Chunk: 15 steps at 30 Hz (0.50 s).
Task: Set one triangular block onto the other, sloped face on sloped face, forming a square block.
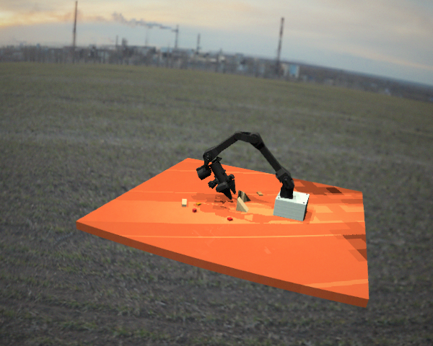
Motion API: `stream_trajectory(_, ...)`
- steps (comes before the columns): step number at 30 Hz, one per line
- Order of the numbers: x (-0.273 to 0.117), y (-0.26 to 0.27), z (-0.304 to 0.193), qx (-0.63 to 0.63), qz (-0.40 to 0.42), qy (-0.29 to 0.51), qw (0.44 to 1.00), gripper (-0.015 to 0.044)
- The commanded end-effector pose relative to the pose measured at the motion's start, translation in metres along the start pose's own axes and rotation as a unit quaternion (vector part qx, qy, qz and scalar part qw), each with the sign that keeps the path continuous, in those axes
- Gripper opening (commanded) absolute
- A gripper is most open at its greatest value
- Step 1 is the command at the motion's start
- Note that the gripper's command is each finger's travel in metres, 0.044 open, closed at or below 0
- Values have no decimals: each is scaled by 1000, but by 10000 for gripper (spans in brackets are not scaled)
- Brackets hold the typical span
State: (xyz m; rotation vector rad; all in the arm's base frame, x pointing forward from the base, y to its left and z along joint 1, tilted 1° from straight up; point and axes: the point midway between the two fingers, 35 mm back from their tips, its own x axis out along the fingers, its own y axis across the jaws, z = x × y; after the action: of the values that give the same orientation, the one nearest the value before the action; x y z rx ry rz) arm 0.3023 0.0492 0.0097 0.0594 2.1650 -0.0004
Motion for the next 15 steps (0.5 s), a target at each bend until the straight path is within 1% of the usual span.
stream_trajectory(1, 7, 0, -1, 2, 1, 5, 1000, 440)
stream_trajectory(15, 30, 0, -1, 3, 0, 13, 1000, 440)
